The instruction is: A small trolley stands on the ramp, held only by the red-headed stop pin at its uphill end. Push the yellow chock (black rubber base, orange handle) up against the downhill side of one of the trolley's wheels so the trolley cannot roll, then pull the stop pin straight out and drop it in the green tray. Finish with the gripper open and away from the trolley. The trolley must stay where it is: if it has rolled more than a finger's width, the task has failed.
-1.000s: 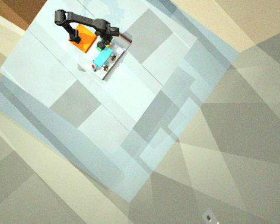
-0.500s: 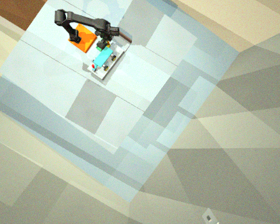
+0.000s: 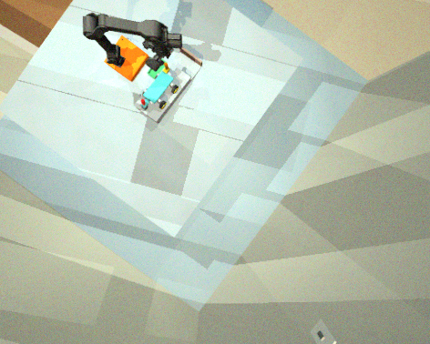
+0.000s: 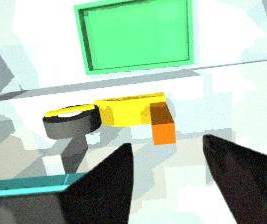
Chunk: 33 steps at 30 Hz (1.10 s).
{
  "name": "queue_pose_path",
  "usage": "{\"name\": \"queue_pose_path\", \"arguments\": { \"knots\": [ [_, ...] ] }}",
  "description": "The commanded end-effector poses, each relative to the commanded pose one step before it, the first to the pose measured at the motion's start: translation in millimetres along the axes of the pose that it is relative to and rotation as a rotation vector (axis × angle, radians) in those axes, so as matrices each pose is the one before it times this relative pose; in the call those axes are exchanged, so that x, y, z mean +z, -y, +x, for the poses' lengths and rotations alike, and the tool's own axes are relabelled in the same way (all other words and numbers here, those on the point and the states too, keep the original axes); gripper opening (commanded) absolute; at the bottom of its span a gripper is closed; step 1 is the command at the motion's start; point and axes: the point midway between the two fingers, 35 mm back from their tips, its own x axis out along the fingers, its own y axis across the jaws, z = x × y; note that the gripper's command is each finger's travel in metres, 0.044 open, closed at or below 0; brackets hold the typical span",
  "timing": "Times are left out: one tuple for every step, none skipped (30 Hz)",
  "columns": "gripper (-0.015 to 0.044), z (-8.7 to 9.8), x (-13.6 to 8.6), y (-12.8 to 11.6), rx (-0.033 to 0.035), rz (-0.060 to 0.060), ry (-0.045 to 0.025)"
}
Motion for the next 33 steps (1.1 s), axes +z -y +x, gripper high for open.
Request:
{"name": "queue_pose_path", "arguments": {
  "knots": [
    [0.0216,0.0,0.0,0.0,0.0,0.0,0.0],
    [0.0242,0.0,0.0,0.0,0.0,0.0,0.0],
    [0.0269,0.0,0.0,0.0,0.0,0.0,0.0],
    [0.0295,0.0,0.0,0.0,0.0,0.0,0.0],
    [0.0269,-0.21,-0.33,0.29,-0.00141,0.0029,-0.00185],
    [0.0242,-0.63,-1.0,0.88,-0.00427,0.0088,-0.00554],
    [0.0216,-1.05,-1.66,1.48,-0.00723,0.0147,-0.00914],
    [0.019,-1.49,-2.3,2.11,-0.01036,0.0205,-0.01261],
    [0.019,-1.93,-2.91,2.79,-0.01371,0.0263,-0.01589],
    [0.019,-3.19,-4.68,-6.12,0.0021,0.0463,-0.01462],
    [0.019,-3.29,-5.06,-6.89,0.00347,0.0487,-0.01484],
    [0.019,-2.67,-4.32,-5.61,0.00285,0.0403,-0.01232],
    [0.019,-2.07,-3.5,-4.36,0.00223,0.0317,-0.00972],
    [0.019,-1.06,-2.64,-3.32,0.00255,0.025,-0.00538],
    [0.019,-0.06,-3.12,-4.17,0.00539,0.0334,-0.00161],
    [0.019,-0.07,-4.77,-6.22,0.00813,0.0502,-0.00256],
    [0.019,-0.05,-5.29,-6.57,0.00879,0.0541,-0.00293],
    [0.019,-0.01,-5.46,-6.43,0.00881,0.0541,-0.00312],
    [0.019,0.03,-5.63,-6.28,0.00882,0.0541,-0.00332],
    [0.019,0.06,-5.79,-6.12,0.00883,0.054,-0.00351],
    [0.019,0.1,-5.95,-5.96,0.00884,0.054,-0.00372],
    [0.019,0.14,-6.1,-5.8,0.00885,0.054,-0.00392],
    [0.019,0.17,-6.25,-5.63,0.00884,0.054,-0.00413],
    [0.019,0.21,-6.4,-5.46,0.00884,0.0539,-0.00434],
    [0.019,0.24,-6.54,-5.28,0.00883,0.0539,-0.00455],
    [0.019,0.28,-6.67,-5.11,0.00881,0.0539,-0.00477],
    [0.019,0.31,-6.8,-4.92,0.00879,0.0538,-0.005],
    [0.019,0.35,-6.92,-4.74,0.00876,0.0538,-0.00522],
    [0.019,0.39,-7.04,-4.55,0.00873,0.0538,-0.00545],
    [0.019,0.42,-7.15,-4.36,0.00869,0.0537,-0.00568],
    [0.019,0.46,-7.26,-4.16,0.00864,0.0537,-0.00591],
    [0.019,0.49,-7.36,-3.96,0.00859,0.0537,-0.00615],
    [0.019,0.52,-7.46,-3.76,0.00853,0.0536,-0.00639]
  ]
}}
